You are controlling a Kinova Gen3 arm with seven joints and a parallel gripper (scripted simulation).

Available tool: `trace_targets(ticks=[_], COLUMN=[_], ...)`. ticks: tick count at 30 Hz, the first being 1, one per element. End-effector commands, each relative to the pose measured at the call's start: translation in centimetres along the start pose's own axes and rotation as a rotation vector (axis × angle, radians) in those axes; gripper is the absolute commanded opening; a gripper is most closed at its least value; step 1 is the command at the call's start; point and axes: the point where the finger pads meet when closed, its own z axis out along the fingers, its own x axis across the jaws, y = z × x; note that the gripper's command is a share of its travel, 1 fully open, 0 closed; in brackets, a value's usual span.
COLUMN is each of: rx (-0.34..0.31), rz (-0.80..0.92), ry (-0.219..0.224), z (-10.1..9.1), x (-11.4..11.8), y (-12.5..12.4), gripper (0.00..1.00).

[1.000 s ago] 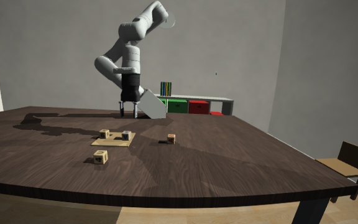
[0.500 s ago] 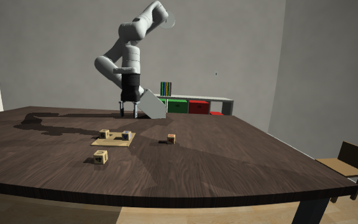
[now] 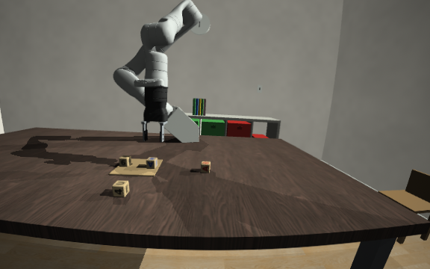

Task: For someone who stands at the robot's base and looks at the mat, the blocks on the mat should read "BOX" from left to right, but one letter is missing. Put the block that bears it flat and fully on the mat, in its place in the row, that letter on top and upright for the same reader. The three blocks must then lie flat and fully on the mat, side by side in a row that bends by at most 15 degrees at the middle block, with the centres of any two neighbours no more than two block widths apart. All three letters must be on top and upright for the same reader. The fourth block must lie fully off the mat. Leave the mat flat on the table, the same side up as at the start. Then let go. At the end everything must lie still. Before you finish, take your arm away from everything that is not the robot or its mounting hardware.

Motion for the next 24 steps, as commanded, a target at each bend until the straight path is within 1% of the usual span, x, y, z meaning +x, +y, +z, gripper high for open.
trace_targets(ticks=[1,2,5,8,10,11,13,24], rx=[-0.005,-0.005,-0.007,-0.003,0.0,0.001,0.001,0.001], rz=[0.011,0.011,0.01,0.013,0.015,0.016,0.016,0.016], ry=[-0.008,-0.008,-0.01,-0.007,-0.003,-0.002,-0.001,-0.001], z=[0.2,0.2,0.3,0.5,0.7,0.7,0.8,0.8], x=[-0.1,-0.1,0.1,1.1,1.7,2.0,2.2,2.2], y=[-2.2,-2.2,-7.1,-11.8,-13.9,-14.6,-15.1,-15.1], gripper=[1.0,1.0,1.0,1.0,1.0,1.0,1.0,1.0])
